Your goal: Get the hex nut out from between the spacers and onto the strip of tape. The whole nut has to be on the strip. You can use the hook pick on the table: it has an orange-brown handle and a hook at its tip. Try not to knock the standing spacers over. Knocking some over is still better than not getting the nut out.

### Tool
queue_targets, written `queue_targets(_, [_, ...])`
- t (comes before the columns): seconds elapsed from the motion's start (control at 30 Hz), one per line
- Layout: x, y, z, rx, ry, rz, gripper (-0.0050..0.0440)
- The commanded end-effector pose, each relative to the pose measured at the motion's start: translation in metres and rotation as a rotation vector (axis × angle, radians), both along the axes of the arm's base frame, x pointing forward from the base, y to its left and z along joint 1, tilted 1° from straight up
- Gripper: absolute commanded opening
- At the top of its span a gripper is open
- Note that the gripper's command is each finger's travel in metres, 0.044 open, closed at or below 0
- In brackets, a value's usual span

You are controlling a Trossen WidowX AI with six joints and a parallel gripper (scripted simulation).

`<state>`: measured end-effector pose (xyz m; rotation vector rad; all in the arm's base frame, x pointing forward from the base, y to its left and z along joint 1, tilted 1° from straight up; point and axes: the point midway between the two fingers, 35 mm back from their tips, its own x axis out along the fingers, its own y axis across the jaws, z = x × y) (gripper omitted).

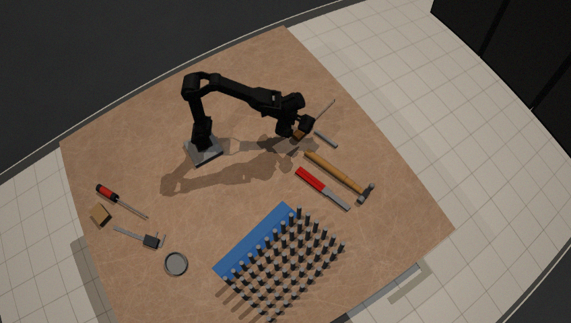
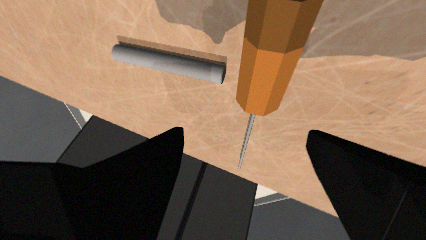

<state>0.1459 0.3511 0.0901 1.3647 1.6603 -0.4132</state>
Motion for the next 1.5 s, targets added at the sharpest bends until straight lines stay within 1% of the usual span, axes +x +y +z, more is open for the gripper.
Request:
queue_targets(0.0, [0.0,0.003,0.012,0.034,-0.015,-0.001,0.028])
queue_targets(0.27, [-0.001,0.002,0.012,0.036,-0.014,-0.003,0.028])
queue_targets(0.73, [0.0,0.003,-0.015,0.023,-0.008,-0.002,0.028])
queue_targets(0.8, [0.0,0.003,-0.015,0.023,-0.008,-0.002,0.028])
queue_targets(1.3, [0.001,0.003,-0.041,0.02,-0.007,-0.001,0.028])
queue_targets(1.47, [0.0,0.003,-0.046,0.019,-0.007,-0.001,0.028])
